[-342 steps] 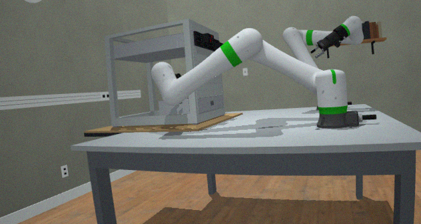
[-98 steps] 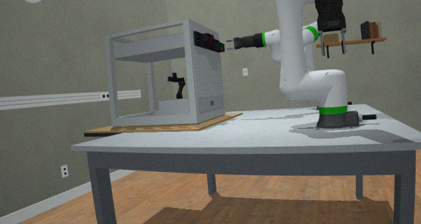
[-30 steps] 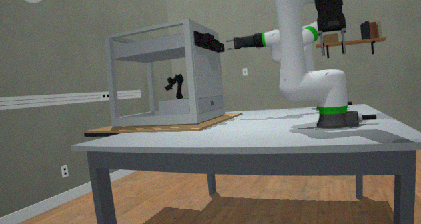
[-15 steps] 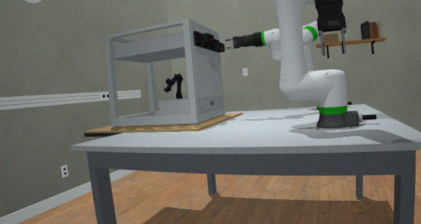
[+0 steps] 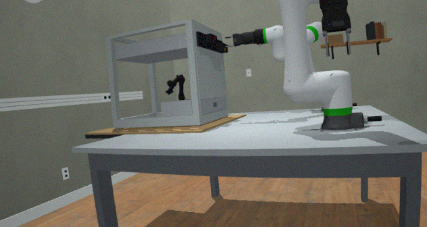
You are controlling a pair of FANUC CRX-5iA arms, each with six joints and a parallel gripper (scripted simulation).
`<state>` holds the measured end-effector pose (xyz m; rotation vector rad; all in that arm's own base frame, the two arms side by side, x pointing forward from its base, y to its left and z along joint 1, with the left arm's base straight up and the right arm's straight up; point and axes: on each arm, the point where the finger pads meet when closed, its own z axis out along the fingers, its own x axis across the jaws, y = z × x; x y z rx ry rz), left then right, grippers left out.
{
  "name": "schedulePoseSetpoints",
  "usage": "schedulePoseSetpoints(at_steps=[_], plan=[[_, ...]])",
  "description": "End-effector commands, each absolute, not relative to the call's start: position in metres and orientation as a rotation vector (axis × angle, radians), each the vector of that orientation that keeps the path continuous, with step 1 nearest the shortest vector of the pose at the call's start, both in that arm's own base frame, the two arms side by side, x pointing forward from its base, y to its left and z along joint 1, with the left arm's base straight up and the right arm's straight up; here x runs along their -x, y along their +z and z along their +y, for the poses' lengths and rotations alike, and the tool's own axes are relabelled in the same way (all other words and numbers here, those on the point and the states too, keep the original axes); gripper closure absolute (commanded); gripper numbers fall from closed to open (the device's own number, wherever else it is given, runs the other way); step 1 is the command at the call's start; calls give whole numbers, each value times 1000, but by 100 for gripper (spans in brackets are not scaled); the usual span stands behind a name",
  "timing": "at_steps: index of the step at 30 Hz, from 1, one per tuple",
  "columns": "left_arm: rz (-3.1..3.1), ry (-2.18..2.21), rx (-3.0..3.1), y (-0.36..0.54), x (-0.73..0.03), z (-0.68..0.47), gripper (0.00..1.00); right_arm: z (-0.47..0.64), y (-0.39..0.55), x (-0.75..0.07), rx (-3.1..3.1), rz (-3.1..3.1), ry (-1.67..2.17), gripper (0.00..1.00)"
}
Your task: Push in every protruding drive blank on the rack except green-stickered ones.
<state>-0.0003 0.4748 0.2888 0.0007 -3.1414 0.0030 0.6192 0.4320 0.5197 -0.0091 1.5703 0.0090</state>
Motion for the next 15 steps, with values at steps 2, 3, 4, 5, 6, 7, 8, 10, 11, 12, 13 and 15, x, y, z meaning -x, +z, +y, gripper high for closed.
schedulePoseSetpoints(at_steps=[2, 3, 4, 5, 6, 7, 8, 10, 11, 12, 13, 15], plan=[[-3142, 0, -1, 290, 0, 475, 0, 456, 525, -620, 6, 1570, 8, 0], [-3142, 0, -1, 290, 0, 475, 0, 462, 526, -620, 6, 1570, 8, 0], [-3142, 0, -1, 290, 0, 475, 0, 468, 527, -620, 6, 1570, 8, 0], [-3142, 0, -1, 290, 0, 475, 0, 474, 528, -620, 6, 1570, 8, 0], [-3142, 0, -1, 290, 0, 475, 0, 480, 528, -620, 6, 1570, 8, 0], [-3142, 0, -1, 290, 0, 475, 0, 485, 529, -620, 6, 1570, 8, 0], [-3142, 0, -1, 290, 0, 475, 0, 490, 530, -620, 6, 1570, 8, 0], [-3142, 0, -1, 290, 0, 475, 0, 500, 531, -620, 6, 1570, 8, 0], [-3142, 0, -1, 290, 0, 475, 0, 505, 532, -619, 6, 1570, 8, 0], [-3142, 0, -1, 290, 0, 475, 0, 509, 532, -619, 6, 1570, 8, 0], [-3142, 0, -1, 290, 0, 475, 0, 513, 533, -619, 6, 1570, 8, 0], [-3142, 0, -1, 290, 0, 475, 0, 513, 533, -619, 6, 1570, 8, 0]])
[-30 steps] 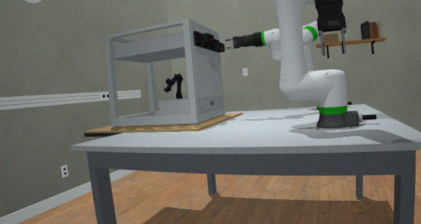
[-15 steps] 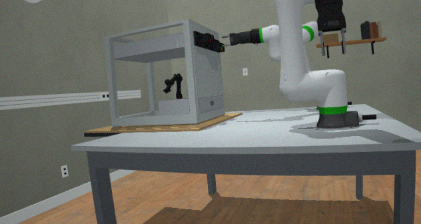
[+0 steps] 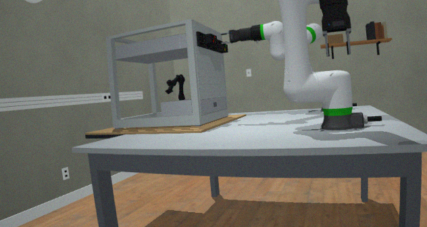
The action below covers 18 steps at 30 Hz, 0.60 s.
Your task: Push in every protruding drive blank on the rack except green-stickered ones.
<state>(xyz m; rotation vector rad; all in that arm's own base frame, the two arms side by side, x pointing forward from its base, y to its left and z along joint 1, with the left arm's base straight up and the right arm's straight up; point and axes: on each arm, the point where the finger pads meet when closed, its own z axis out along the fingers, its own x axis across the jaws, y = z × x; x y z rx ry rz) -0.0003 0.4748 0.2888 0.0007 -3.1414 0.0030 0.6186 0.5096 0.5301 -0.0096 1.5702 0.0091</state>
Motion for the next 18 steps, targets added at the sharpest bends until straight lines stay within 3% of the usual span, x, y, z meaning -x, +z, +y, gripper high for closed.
schedulePoseSetpoints(at_steps=[1, 18], plan=[[-3142, 0, -1, 290, 0, 475, 0, 517, 533, -619, 6, 1570, 8, 0], [-3142, 0, -1, 290, 0, 475, 0, 546, 537, -619, 6, 1570, 8, 0]])
